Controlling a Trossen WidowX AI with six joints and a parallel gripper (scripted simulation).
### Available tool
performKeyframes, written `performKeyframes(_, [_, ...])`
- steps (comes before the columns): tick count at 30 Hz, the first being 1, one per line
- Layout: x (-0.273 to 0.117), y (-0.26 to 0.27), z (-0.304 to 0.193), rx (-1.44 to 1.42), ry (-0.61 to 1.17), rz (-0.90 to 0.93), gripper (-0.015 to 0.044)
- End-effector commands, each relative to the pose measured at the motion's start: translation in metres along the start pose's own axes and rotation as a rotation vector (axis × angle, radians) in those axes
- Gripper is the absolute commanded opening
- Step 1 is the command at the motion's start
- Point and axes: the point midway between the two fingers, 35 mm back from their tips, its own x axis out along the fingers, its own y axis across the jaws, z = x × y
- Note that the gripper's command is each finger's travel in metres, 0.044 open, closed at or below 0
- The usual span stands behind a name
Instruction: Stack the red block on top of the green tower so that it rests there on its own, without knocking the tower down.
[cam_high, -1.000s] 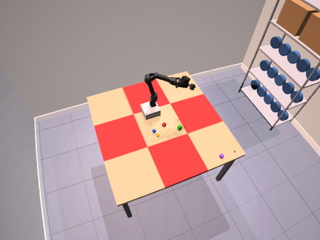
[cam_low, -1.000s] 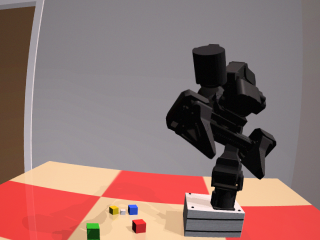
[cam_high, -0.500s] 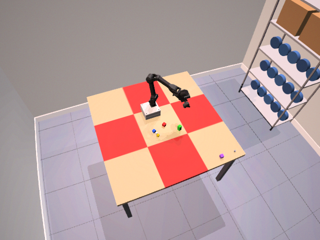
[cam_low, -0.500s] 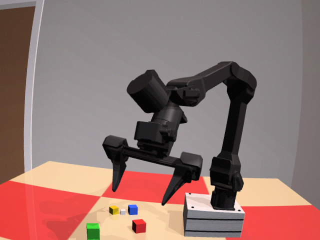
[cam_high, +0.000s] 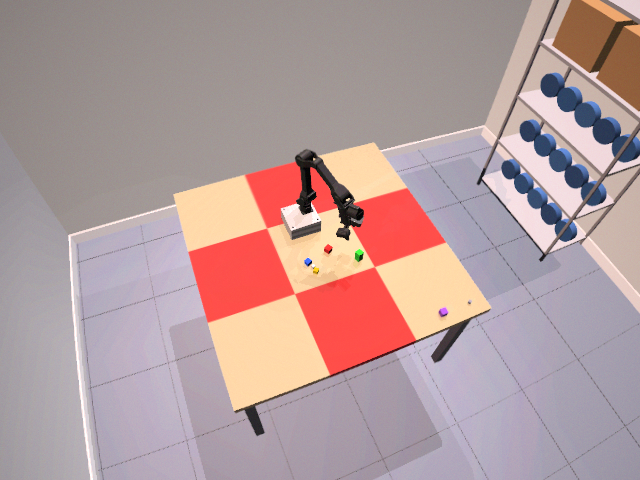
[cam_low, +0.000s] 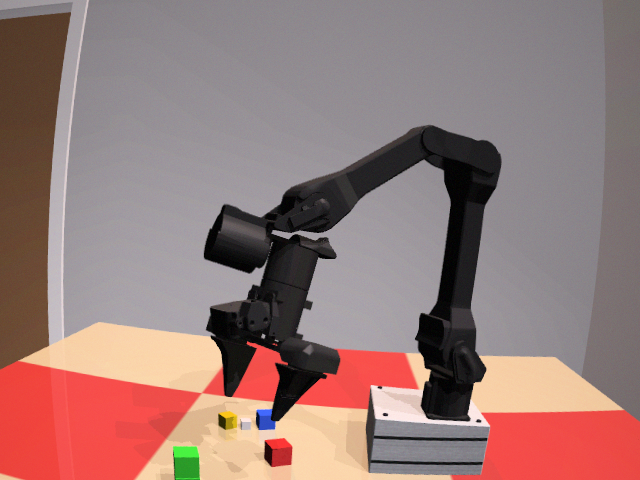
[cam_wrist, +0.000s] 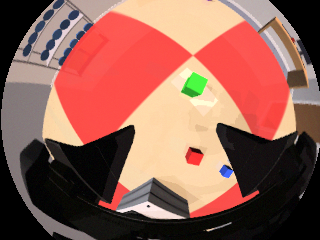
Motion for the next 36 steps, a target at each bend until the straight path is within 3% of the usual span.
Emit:
performKeyframes(1, [0.008, -0.024, -0.040, 0.145, 0.142, -0.025, 0.0440])
performKeyframes(8, [0.007, -0.050, -0.089, 0.311, 0.294, -0.053, 0.0440])
performKeyframes(17, [0.003, -0.053, -0.090, 0.315, 0.298, -0.053, 0.0440])
performKeyframes(26, [0.049, -0.053, -0.105, 0.315, 0.298, -0.053, 0.0440])
performKeyframes(36, [0.052, -0.055, -0.107, 0.315, 0.298, -0.053, 0.0440])
